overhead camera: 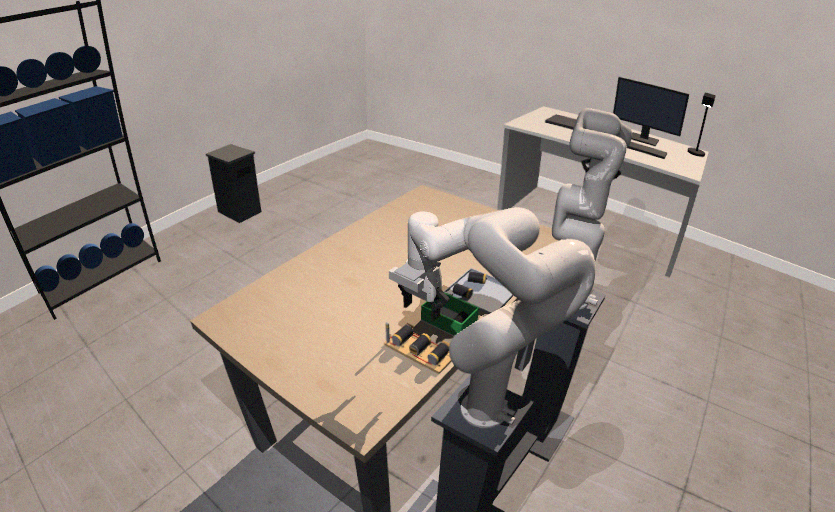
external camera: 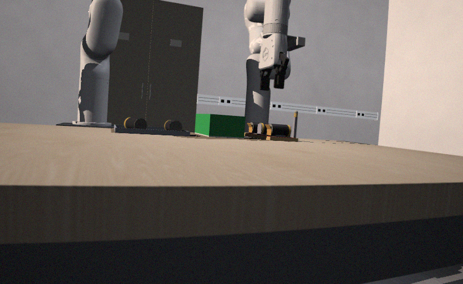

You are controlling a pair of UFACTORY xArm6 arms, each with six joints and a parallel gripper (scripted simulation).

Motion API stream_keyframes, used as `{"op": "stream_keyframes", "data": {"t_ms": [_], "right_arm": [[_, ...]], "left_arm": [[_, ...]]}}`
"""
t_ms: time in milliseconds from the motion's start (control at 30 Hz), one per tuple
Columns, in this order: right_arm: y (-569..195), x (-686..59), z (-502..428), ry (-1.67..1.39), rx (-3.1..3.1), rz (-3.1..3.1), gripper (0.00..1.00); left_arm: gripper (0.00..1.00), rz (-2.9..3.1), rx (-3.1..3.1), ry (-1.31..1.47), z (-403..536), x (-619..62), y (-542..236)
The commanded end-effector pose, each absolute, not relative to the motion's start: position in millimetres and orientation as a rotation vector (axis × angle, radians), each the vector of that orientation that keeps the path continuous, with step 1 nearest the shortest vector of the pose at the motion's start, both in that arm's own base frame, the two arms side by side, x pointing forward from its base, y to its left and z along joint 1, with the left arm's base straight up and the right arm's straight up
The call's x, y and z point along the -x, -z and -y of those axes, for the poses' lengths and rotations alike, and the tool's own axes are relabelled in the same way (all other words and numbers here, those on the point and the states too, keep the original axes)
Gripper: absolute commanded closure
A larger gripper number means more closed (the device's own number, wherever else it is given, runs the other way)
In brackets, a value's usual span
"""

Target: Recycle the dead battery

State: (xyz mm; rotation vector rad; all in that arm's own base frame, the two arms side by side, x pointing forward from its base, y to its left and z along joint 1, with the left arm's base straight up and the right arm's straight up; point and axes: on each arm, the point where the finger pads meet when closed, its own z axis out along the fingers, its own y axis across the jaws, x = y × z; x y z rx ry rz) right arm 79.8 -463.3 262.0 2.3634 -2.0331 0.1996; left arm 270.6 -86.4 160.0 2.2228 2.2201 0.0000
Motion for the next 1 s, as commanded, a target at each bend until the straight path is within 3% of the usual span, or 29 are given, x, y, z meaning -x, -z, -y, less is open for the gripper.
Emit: {"op": "stream_keyframes", "data": {"t_ms": [0, 400, 433, 967], "right_arm": [[-258, -20, 431, -0.085, -2.241, 2.181, 0.0], [-250, 21, 399, 0.0, -2.162, 2.28, 0.0], [-250, 21, 399, 0.0, -2.162, 2.28, 0.0], [-250, 21, 399, 0.0, -2.162, 2.28, 0.0]], "left_arm": [[0.0, -2.211, -2.209, -0.006, 87, -275, -164], [0.0, -2.211, -2.209, -0.006, 87, -275, -164], [0.49, -2.211, -2.209, -0.006, 87, -275, -164], [0.49, -2.211, -2.209, -0.006, 87, -275, -164]]}}
